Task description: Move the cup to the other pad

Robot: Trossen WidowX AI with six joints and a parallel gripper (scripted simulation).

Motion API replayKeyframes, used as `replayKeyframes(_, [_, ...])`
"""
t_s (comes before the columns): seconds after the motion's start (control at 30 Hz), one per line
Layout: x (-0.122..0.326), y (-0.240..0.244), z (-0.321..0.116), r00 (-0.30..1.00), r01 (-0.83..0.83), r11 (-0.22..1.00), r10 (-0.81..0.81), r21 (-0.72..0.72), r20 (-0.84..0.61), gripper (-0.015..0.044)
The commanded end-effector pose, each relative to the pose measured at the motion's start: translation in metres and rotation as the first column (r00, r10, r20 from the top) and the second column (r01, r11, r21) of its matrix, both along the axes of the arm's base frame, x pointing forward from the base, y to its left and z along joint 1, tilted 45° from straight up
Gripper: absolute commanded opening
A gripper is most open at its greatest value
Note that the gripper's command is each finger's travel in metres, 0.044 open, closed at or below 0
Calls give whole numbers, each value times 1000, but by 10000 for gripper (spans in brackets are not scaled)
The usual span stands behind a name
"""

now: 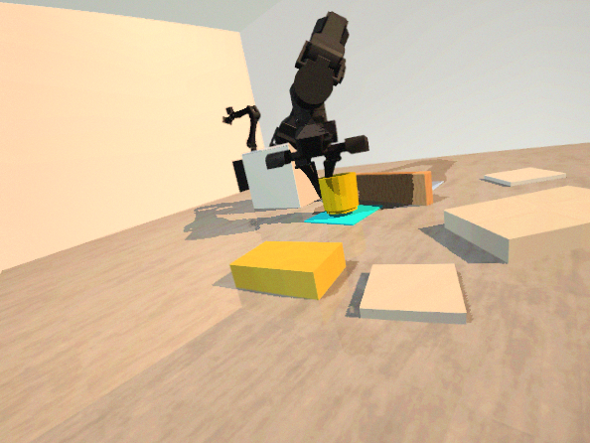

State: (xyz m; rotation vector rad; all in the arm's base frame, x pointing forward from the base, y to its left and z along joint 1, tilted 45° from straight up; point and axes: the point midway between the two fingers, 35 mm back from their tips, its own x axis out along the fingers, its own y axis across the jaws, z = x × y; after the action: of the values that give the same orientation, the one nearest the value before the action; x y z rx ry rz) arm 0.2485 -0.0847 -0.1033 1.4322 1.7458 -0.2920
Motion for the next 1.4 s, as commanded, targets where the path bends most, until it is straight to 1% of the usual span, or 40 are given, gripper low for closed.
replayKeyframes(0.0, [0, 0, 0, 1000, 0, 1000, 0, 0, 0, 0])
replayKeyframes(0.1, [0, 0, 0, 1000, 0, 1000, 0, 0, 0, 0])
replayKeyframes(0.27, [0, 0, 0, 1000, 0, 1000, 0, 0, 0, 131])
replayKeyframes(0.3, [0, 0, 0, 1000, 0, 1000, 0, 0, 0, 147])
replayKeyframes(0.6, [0, -3, 3, 1000, 1, 1000, -1, 0, 0, 147])
replayKeyframes(1.37, [1, -30, 31, 1000, 4, 1000, -4, -1, -2, 147])
